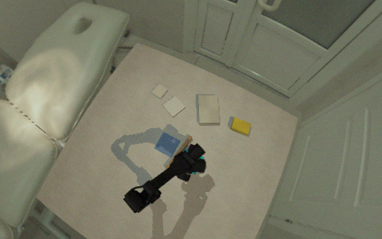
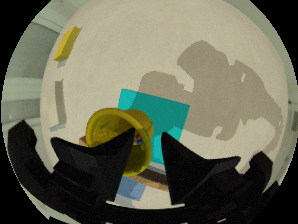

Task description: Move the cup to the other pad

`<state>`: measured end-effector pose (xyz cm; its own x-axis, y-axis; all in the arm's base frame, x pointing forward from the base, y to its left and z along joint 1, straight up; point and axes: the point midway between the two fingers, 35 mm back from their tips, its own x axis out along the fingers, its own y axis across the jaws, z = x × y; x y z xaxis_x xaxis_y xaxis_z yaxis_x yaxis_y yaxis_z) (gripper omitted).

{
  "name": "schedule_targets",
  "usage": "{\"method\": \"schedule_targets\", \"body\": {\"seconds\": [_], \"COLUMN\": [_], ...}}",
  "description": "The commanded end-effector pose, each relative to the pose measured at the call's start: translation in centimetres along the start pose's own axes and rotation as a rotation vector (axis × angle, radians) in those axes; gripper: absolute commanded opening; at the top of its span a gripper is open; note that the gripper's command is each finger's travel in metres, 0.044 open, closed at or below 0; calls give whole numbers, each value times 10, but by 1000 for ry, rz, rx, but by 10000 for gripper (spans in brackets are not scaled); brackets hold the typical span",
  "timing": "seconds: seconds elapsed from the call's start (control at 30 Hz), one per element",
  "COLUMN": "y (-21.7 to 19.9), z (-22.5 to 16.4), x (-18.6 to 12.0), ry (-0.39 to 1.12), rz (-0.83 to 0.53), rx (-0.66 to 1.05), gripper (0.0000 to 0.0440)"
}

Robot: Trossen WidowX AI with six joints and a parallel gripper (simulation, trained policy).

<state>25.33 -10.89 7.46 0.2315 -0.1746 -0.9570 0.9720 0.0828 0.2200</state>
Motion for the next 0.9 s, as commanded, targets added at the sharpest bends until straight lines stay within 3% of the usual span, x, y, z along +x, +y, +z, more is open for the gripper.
{"method": "schedule_targets", "body": {"seconds": [0.0, 0.7, 0.87], "y": [-1, -5, -2], "z": [1, 13, 21], "x": [-4, -51, -70], "ry": [1, -24, -49], "rz": [28, 154, 193], "rx": [6, 45, 56], "gripper": [171, 267, 337]}}
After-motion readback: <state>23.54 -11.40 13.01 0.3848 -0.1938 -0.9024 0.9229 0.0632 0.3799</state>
